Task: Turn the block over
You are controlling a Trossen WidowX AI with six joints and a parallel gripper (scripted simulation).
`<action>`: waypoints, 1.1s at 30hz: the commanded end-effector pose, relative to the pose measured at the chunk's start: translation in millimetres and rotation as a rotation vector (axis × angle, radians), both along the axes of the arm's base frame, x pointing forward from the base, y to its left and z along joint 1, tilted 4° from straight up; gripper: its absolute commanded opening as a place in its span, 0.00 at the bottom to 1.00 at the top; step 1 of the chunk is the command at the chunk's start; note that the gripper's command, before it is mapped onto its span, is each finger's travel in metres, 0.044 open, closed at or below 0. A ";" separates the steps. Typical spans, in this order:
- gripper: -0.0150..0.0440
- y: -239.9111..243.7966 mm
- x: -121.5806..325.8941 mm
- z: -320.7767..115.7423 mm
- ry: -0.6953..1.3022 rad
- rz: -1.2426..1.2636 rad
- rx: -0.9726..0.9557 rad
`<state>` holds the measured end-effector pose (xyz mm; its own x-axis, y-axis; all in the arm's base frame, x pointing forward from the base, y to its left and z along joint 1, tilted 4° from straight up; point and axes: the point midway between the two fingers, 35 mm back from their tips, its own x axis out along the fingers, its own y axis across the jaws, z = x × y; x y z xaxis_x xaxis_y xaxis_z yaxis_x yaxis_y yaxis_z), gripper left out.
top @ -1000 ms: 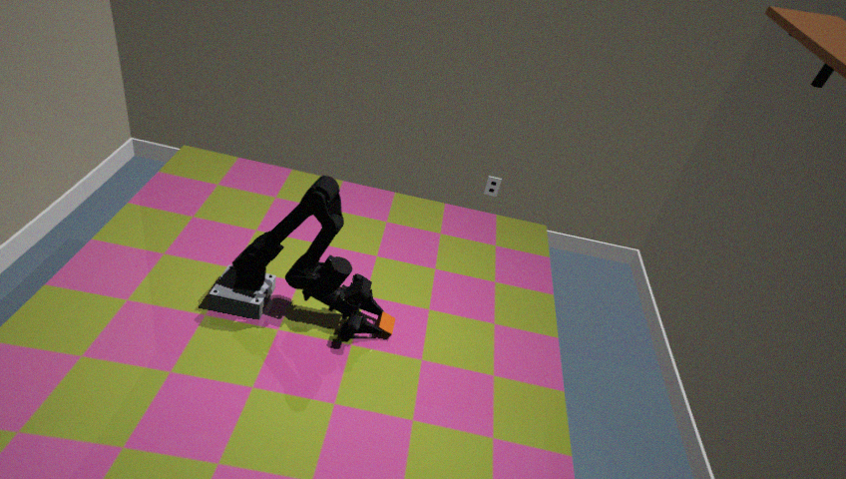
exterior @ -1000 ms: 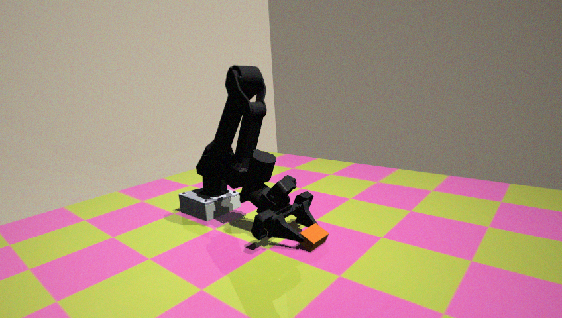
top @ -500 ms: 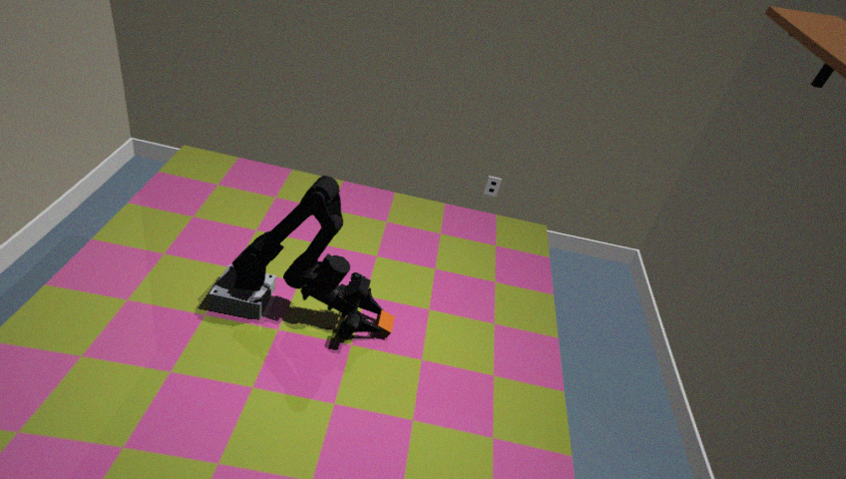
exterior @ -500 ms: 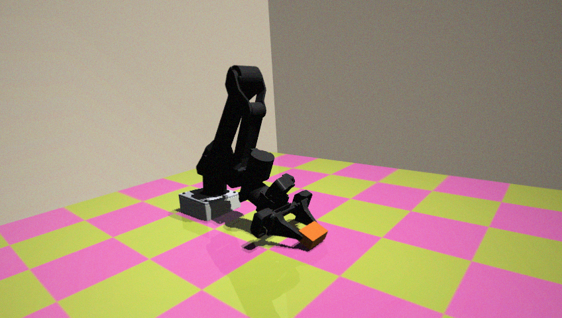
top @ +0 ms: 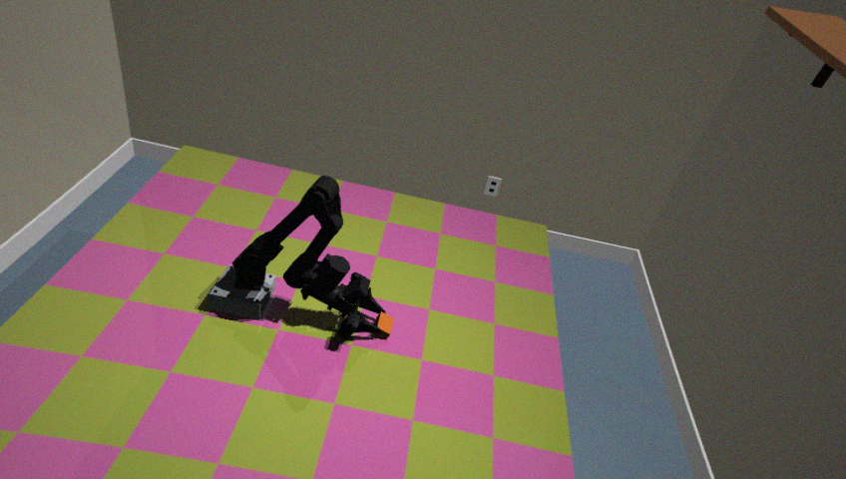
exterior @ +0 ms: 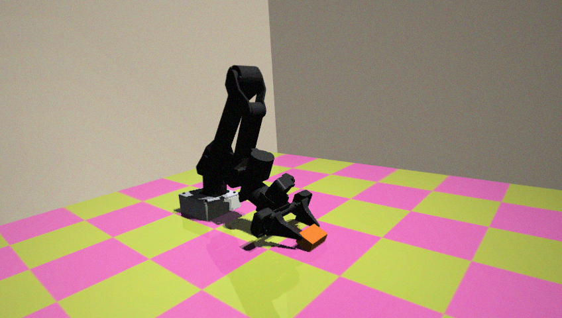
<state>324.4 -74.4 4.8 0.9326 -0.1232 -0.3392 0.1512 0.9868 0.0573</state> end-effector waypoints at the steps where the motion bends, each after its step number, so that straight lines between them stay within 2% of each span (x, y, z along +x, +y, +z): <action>1: 0.97 0.6 -0.4 0.1 -0.001 0.002 0.005; 2: 1.00 0.6 -0.4 0.1 -0.001 0.002 0.005; 33: 1.00 0.6 -0.4 0.1 -0.001 0.002 0.005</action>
